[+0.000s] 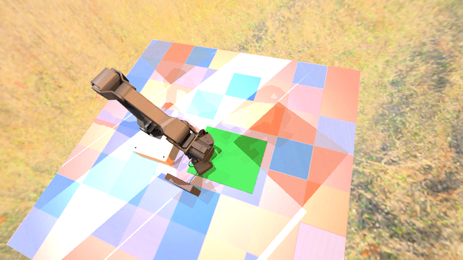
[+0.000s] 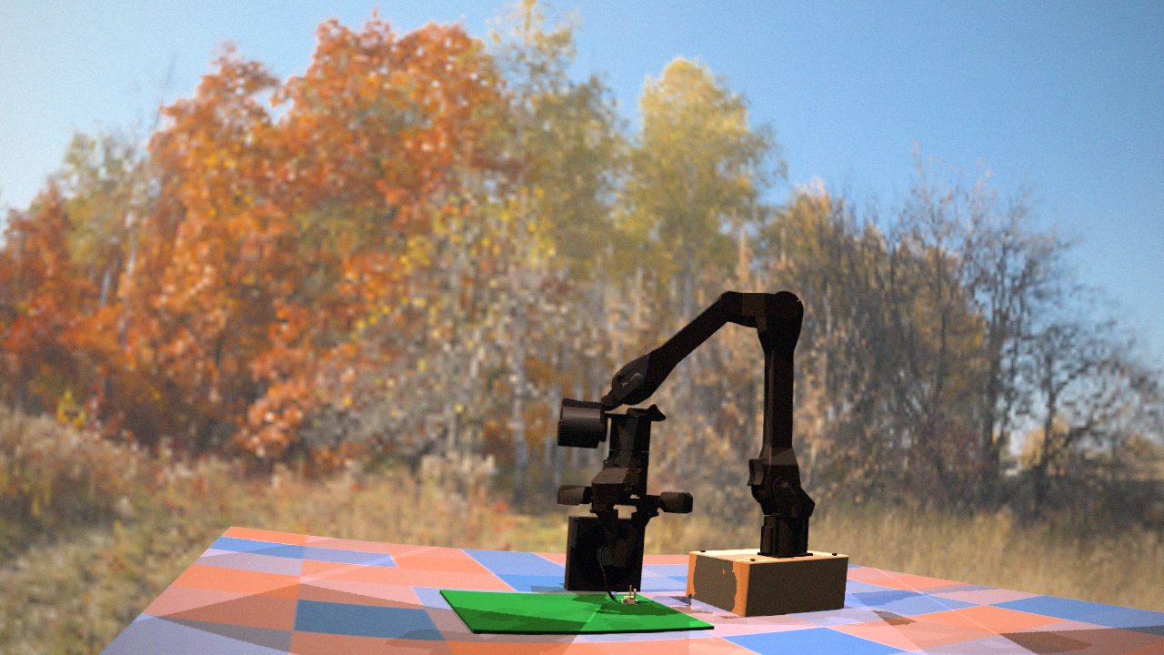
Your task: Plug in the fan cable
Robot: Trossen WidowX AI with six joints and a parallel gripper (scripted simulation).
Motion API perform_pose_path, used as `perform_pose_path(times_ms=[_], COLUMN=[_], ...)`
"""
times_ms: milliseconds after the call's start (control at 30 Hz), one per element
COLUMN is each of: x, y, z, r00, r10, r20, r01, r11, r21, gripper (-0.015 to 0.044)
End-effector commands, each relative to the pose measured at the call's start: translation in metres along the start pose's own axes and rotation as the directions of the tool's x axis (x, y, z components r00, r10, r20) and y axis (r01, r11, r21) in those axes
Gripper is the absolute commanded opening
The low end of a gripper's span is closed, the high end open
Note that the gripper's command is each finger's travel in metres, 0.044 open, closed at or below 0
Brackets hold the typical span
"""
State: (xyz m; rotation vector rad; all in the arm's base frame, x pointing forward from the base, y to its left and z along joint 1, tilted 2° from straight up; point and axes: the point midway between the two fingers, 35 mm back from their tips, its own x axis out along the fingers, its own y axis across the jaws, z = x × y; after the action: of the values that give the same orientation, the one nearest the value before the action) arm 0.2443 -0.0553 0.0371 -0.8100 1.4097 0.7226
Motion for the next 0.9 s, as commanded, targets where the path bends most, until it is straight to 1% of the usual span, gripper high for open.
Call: perform_pose_path(times_ms=[0,67,133,867], x=[0.0036,0.0047,0.0051,0.0040], y=[0.0106,0.0148,0.0163,0.0201], z=[-0.0036,-0.0052,-0.0058,0.0017], r00=[1.000,1.000,1.000,1.000], r10=[0.006,0.006,0.006,0.006], r20=[0.002,0.002,0.002,0.002], r01=[-0.005,-0.006,-0.006,-0.006], r11=[0.991,0.981,0.976,0.976], r21=[-0.131,-0.194,-0.217,-0.216], gripper=[0.0000,0.0000,0.0000,0.0000])
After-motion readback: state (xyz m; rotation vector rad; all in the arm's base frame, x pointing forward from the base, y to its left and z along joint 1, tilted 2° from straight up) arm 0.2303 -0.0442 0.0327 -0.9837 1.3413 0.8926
